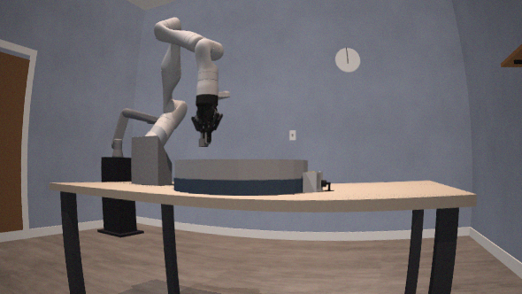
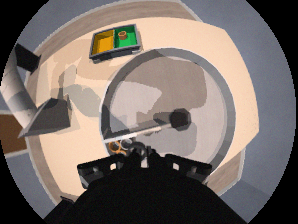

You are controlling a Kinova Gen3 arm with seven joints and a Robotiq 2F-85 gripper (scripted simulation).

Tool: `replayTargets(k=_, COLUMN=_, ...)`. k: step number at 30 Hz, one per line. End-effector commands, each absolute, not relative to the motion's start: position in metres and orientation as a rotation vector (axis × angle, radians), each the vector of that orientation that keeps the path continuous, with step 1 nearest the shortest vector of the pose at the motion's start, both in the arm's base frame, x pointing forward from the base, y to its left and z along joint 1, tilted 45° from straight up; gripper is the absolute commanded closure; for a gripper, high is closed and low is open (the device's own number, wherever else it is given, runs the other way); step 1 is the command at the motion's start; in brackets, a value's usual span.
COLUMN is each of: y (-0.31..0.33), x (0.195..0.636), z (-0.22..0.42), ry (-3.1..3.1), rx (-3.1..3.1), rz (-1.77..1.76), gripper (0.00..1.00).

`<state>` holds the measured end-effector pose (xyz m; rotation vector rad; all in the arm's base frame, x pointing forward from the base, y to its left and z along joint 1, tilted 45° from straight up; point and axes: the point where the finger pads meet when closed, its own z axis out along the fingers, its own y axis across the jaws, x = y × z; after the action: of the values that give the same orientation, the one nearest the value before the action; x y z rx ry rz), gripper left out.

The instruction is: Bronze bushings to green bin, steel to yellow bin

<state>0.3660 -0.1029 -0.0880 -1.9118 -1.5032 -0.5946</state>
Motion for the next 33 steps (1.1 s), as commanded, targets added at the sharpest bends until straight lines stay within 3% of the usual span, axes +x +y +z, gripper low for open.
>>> replayTargets(k=1, y=-0.106, x=0.366, z=-0.086, ry=-1.508, rx=-1.911, rz=-0.599, gripper=1.0)
replayTargets(k=33, y=0.049, x=0.327, z=0.071, ry=-1.506, rx=-1.913, rz=-0.597, gripper=1.0)
